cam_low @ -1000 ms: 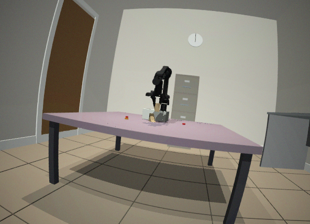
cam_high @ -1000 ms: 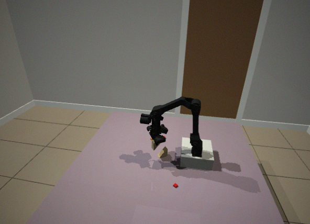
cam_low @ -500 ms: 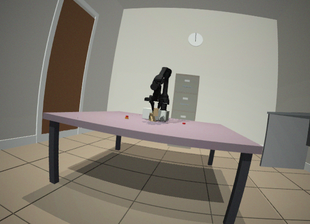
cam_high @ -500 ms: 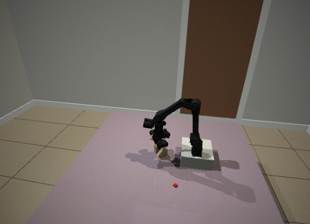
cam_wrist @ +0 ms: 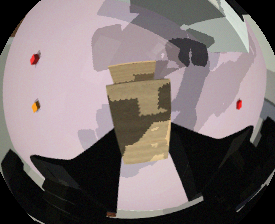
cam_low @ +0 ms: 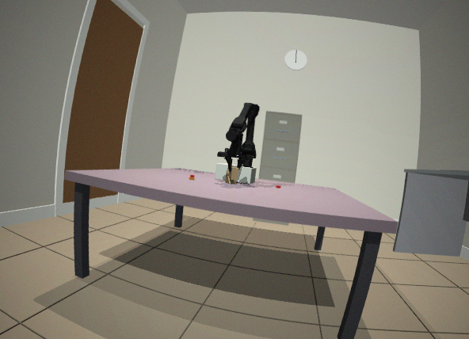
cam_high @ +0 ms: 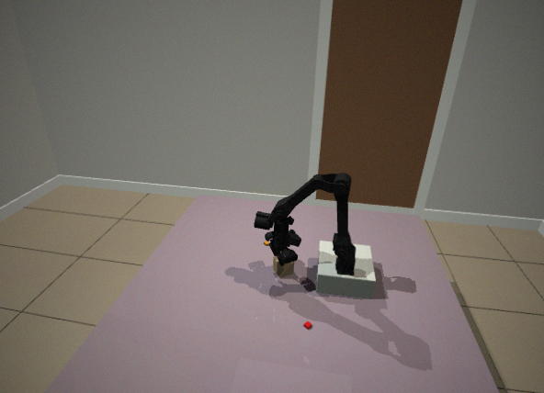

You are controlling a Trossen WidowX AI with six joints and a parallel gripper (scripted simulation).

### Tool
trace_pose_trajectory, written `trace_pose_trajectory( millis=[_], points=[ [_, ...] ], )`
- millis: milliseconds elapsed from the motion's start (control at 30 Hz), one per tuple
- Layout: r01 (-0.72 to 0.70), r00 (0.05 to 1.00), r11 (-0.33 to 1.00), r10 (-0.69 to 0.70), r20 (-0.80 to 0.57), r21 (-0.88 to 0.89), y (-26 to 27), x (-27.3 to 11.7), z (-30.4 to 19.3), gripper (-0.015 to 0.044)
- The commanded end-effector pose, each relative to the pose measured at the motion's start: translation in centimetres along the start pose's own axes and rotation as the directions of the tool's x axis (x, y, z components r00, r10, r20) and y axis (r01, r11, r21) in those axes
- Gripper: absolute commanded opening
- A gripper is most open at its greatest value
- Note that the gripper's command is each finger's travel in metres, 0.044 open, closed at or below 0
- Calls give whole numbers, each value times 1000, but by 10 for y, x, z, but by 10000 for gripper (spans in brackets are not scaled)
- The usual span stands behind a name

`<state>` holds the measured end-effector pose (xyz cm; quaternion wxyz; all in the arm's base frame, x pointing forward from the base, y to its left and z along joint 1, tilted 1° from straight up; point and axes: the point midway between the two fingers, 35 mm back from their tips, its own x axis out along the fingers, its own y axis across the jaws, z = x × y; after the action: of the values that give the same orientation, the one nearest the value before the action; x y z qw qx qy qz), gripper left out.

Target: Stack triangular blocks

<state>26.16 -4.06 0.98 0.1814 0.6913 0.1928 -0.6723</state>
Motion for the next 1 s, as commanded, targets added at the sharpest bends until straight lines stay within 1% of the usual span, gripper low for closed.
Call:
trace_pose_trajectory(
  millis=[0,967],
  points=[
    [-7,1000,1000,7,2,-4,1,0,1,0],
    [-12,1000,1000,12,4,-8,2,3,3,0]
  ],
)
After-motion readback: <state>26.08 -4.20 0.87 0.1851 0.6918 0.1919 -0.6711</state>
